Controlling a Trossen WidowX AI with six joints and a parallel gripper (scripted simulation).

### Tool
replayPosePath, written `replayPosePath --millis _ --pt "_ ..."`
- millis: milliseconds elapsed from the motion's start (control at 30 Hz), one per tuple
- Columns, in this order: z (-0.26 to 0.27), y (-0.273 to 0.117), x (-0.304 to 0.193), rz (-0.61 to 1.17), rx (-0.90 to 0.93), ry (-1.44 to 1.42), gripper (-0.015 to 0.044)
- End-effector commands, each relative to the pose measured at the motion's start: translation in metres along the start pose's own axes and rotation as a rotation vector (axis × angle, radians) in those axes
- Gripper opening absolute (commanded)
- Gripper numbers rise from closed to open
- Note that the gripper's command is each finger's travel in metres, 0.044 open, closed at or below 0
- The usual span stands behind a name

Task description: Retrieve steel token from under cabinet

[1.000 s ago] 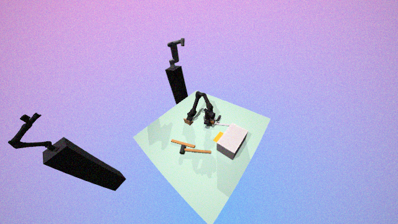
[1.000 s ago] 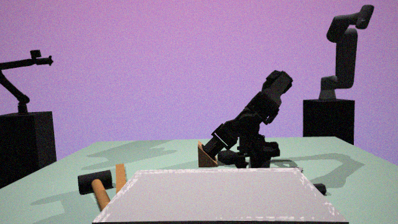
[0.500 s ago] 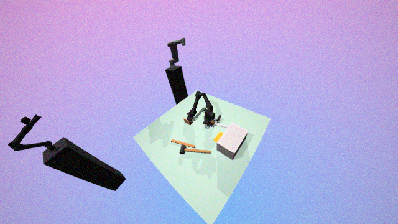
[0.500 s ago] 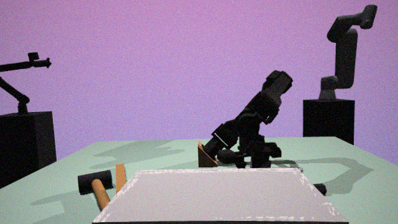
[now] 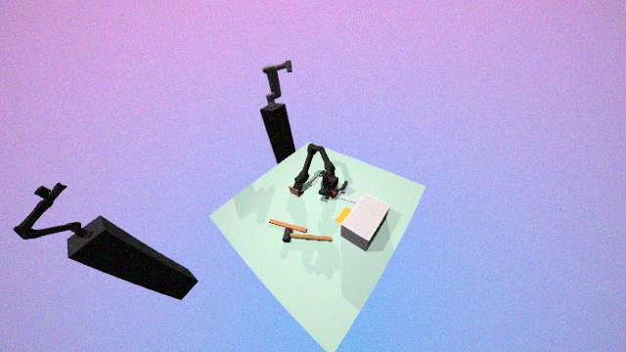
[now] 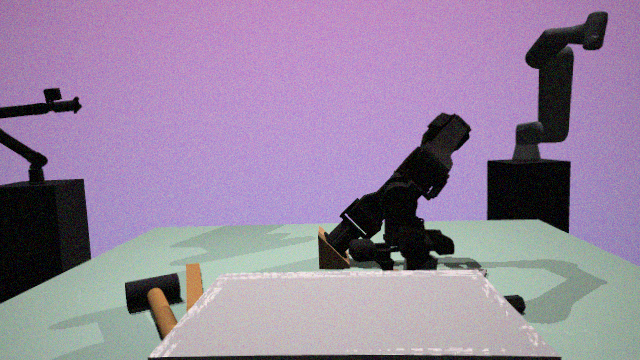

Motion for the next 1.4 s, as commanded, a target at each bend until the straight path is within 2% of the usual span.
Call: replayPosePath --millis 0,900,1367 --pt "0.001 -0.001 0.001 -0.007 0.003 0.030 0.0000" --pt "0.001 -0.001 0.001 -0.007 0.004 0.243 0.0000" --pt "-0.003 -0.001 0.015 -0.008 0.004 0.235 0.0000"
Point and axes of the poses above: the point midway between the two fingers, 35 mm back from their tips, its own y axis out along the fingers, its own z axis across the jaws, x = y × z, the point moved 8 cm from there along -y, back along the fingers, and after that the axes turned 2 degrees about y, right-handed, at the moved point
